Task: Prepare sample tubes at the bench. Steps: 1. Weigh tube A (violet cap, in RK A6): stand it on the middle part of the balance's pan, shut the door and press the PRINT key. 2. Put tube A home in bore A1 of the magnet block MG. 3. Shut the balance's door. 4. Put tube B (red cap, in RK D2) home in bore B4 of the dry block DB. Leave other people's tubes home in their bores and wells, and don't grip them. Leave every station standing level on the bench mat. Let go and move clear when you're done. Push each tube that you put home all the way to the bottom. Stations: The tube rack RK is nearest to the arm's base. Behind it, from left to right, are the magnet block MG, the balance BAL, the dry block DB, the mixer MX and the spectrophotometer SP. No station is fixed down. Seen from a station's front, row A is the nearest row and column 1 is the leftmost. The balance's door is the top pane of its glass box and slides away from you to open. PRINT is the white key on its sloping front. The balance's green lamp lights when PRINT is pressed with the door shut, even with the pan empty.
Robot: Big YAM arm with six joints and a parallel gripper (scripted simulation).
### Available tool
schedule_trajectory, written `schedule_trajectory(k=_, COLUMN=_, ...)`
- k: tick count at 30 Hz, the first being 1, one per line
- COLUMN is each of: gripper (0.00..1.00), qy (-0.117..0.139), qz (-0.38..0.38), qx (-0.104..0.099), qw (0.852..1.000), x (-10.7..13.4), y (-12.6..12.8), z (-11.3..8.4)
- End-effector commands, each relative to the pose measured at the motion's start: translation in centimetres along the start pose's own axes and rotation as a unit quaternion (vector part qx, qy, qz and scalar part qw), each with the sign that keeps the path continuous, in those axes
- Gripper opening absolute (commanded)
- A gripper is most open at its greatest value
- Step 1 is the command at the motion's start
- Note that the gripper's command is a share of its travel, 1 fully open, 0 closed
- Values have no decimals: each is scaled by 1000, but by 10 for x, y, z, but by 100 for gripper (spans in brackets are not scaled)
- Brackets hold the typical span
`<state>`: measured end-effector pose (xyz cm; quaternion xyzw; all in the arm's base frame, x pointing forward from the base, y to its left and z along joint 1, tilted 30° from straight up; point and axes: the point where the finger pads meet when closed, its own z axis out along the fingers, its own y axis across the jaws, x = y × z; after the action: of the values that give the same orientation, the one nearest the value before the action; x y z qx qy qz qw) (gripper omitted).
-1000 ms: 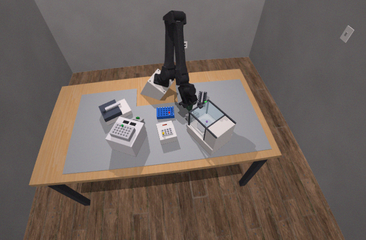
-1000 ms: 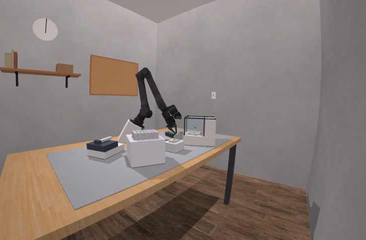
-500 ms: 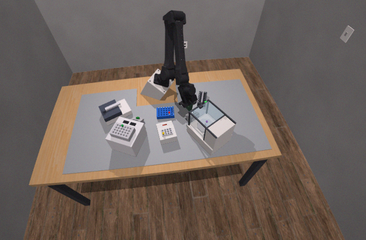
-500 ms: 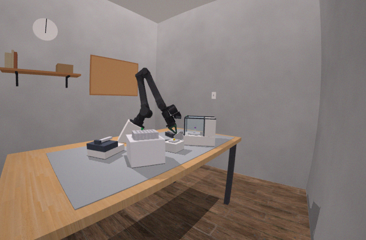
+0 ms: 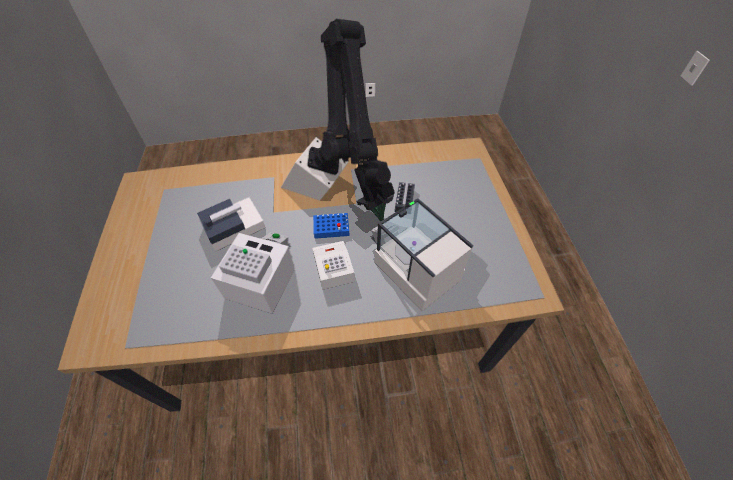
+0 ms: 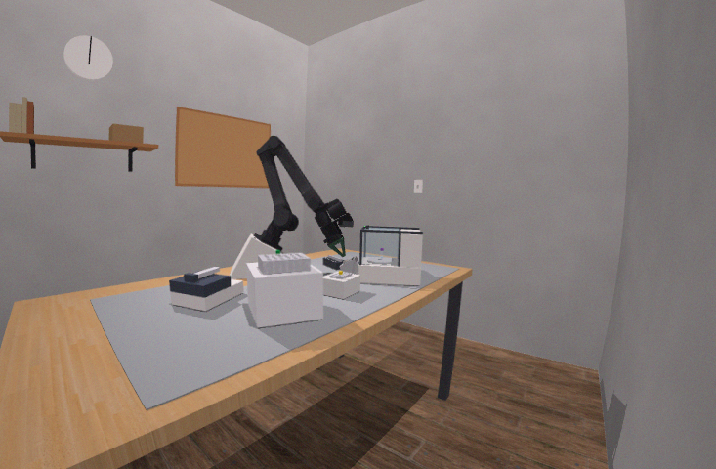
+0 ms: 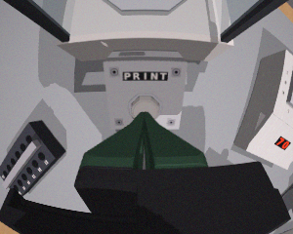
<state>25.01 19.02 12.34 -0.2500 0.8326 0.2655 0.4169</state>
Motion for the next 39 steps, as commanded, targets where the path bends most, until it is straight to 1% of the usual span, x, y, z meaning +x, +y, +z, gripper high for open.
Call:
schedule_trajectory(k=1, gripper=0, qy=1, qz=-5, qx=4, qw=1000, x=-3, y=-2, z=-8)
schedule_trajectory(k=8, gripper=0, qy=-4, qz=-7, qx=4, qw=1000, x=-10, y=-1, z=-18)
schedule_trajectory(k=15, gripper=0, qy=-18, qz=-12, qx=4, qw=1000, x=-27, y=1, z=-33)
schedule_trajectory(k=18, gripper=0, qy=-18, qz=-13, qx=4, qw=1000, x=-27, y=1, z=-39)
schedule_trajectory(k=20, gripper=0, qy=-14, qz=-11, qx=4, qw=1000, x=-22, y=1, z=-41)
schedule_trajectory(k=22, gripper=0, qy=-14, qz=-11, qx=4, qw=1000, x=-22, y=1, z=-41)
schedule_trajectory(k=25, gripper=0, qy=-19, qz=-13, qx=4, qw=1000, x=-28, y=1, z=-48)
schedule_trajectory(k=37, gripper=0, qy=-19, qz=-15, qx=5, qw=1000, x=-28, y=2, z=-71)
schedule_trajectory(k=39, gripper=0, qy=-19, qz=-15, qx=5, qw=1000, x=-28, y=2, z=-71)
